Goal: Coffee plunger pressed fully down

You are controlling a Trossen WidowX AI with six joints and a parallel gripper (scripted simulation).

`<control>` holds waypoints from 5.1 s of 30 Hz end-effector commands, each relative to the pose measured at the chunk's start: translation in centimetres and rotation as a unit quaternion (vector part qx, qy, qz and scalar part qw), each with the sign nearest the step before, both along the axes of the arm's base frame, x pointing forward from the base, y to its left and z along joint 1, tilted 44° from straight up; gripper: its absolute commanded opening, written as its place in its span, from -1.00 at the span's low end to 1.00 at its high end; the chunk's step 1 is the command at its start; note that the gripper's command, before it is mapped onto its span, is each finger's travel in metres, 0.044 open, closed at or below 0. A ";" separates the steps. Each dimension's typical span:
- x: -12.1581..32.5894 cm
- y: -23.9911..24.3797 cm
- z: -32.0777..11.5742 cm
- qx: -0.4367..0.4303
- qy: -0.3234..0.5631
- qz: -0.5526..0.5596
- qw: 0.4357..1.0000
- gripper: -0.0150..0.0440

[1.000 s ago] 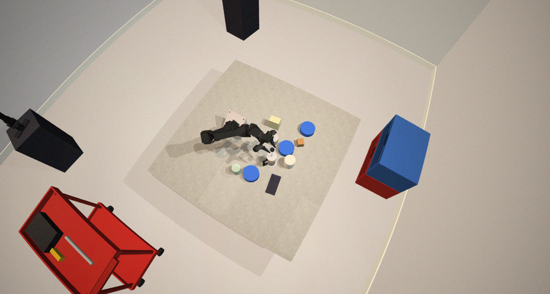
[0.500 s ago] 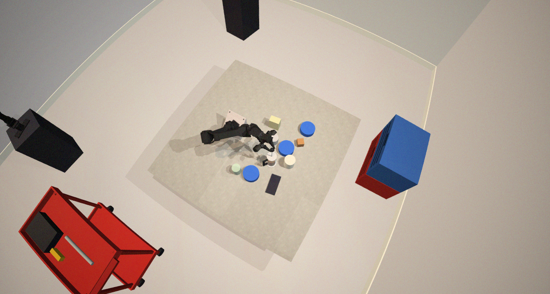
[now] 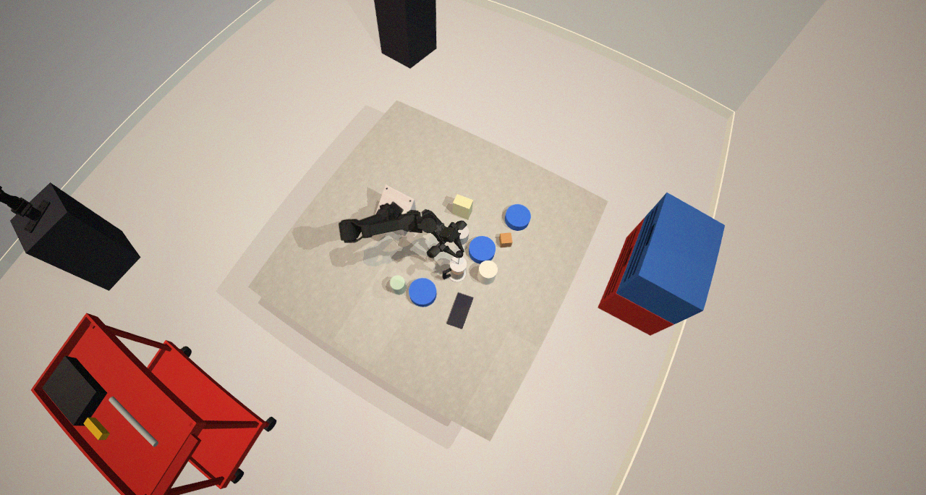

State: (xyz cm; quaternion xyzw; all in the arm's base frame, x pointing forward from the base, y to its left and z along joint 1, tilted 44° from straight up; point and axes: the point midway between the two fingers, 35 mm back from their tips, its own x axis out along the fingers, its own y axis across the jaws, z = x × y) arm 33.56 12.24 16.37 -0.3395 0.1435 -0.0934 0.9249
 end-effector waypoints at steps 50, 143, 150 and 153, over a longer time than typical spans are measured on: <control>3.1 -5.8 -6.4 -0.015 0.014 -0.008 1.000 -0.09; 3.6 -5.0 -5.9 -0.008 0.006 -0.002 1.000 1.00; 1.3 -1.9 -2.8 -0.009 0.015 -0.007 1.000 1.00; -0.7 -0.5 -0.7 -0.013 0.015 -0.009 1.000 1.00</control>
